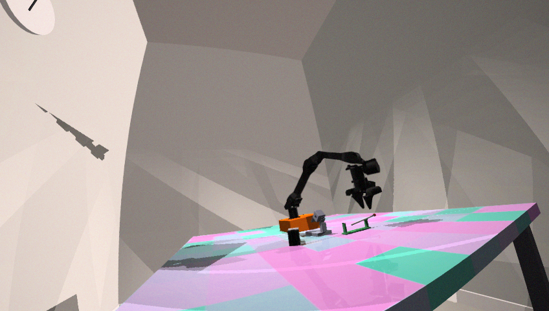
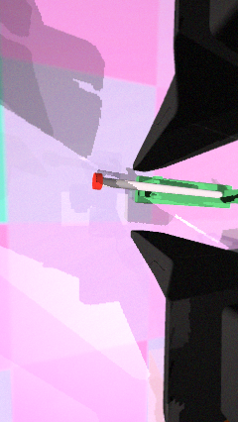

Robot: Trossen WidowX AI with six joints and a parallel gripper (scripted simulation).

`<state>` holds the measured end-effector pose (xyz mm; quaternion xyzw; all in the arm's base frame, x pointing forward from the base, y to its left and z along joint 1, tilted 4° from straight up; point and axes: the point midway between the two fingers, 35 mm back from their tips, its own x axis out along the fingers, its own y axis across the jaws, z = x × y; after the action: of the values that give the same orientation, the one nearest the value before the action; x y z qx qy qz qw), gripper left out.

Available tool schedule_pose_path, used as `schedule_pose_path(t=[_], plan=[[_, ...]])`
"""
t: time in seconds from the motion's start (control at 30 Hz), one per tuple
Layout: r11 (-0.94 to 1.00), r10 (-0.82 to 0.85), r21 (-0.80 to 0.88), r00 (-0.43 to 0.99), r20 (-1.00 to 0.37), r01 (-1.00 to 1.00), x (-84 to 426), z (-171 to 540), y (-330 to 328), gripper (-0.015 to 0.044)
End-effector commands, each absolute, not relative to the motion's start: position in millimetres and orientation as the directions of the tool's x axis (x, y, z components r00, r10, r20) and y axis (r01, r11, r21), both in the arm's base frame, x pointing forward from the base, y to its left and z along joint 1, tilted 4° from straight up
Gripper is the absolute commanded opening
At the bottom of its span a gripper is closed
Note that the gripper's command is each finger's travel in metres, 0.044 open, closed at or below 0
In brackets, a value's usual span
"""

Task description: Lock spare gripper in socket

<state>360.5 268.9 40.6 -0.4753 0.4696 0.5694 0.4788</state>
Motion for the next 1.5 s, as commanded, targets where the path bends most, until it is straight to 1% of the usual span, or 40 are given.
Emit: schedule_pose_path(t=[0.0, 0.03, 0.2, 0.27, 0.4, 0.63, 0.9, 1.47], plan=[[-0.100, 0.099, 0.079, -0.089, -0.991, -0.992, 360.3, 51.3, 269.4, 0.0200], [-0.100, 0.099, 0.080, -0.090, -0.991, -0.992, 360.2, 52.5, 269.4, 0.0200], [-0.100, 0.097, 0.082, -0.092, -0.991, -0.992, 360.2, 44.0, 268.8, 0.0331], [-0.100, 0.096, 0.068, -0.078, -0.992, -0.993, 363.0, 52.2, 262.1, 0.0279], [-0.098, 0.085, -0.008, -0.001, -0.996, -0.995, 374.3, 97.8, 221.8, 0.0180], [-0.098, 0.082, -0.020, 0.012, -0.997, -0.995, 375.7, 103.2, 214.6, 0.0180], [-0.098, 0.081, -0.020, 0.012, -0.997, -0.995, 377.0, 37.6, 211.6, 0.0180], [-0.098, 0.081, -0.021, 0.013, -0.997, -0.995, 378.4, 15.4, 211.1, 0.0180]])
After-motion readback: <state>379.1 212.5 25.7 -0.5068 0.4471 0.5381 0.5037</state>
